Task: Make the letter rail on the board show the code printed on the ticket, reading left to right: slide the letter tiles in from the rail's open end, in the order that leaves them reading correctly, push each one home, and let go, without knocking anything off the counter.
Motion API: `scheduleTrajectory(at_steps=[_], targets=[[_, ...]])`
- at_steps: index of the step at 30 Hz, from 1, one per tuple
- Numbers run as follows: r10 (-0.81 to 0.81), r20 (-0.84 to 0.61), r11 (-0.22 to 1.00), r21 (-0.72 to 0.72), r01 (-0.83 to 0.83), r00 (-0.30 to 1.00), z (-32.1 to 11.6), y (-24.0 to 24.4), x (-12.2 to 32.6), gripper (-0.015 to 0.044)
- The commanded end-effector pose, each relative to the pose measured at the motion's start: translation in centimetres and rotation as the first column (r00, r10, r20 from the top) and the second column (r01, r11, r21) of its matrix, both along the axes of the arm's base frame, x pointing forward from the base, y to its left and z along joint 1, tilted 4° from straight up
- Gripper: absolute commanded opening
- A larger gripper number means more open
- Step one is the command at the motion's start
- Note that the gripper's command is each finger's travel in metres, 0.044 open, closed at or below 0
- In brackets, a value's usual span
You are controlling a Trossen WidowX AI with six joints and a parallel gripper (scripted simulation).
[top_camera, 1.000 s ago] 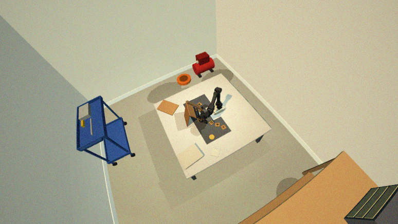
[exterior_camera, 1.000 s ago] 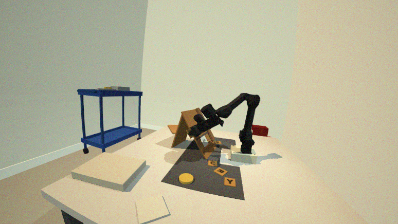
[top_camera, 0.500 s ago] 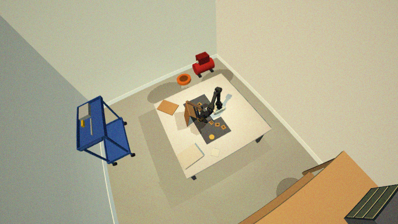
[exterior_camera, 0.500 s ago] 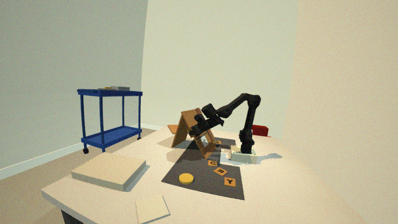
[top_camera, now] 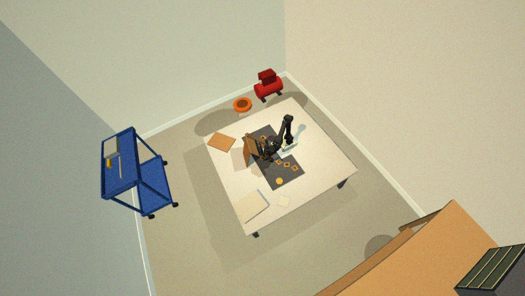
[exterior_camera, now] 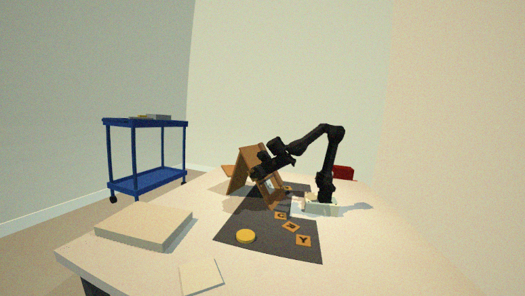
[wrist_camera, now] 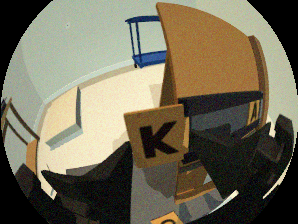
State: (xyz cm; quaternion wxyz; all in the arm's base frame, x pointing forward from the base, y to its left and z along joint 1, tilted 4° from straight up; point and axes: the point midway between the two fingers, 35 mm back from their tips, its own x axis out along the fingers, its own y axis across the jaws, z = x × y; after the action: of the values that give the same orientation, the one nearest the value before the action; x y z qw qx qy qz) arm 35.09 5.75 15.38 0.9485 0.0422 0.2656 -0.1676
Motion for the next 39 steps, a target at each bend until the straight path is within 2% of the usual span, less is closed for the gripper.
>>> scheduleTrajectory(at_steps=[1, 39], targets=[[0.003, 0.000, 1.000, -0.001, -0.003, 1.000, 0.0, -0.2, -0.2, 0.0000], [0.003, 0.000, 1.000, -0.003, -0.003, 1.000, 0.0, -2.0, -0.8, 0.0000]])
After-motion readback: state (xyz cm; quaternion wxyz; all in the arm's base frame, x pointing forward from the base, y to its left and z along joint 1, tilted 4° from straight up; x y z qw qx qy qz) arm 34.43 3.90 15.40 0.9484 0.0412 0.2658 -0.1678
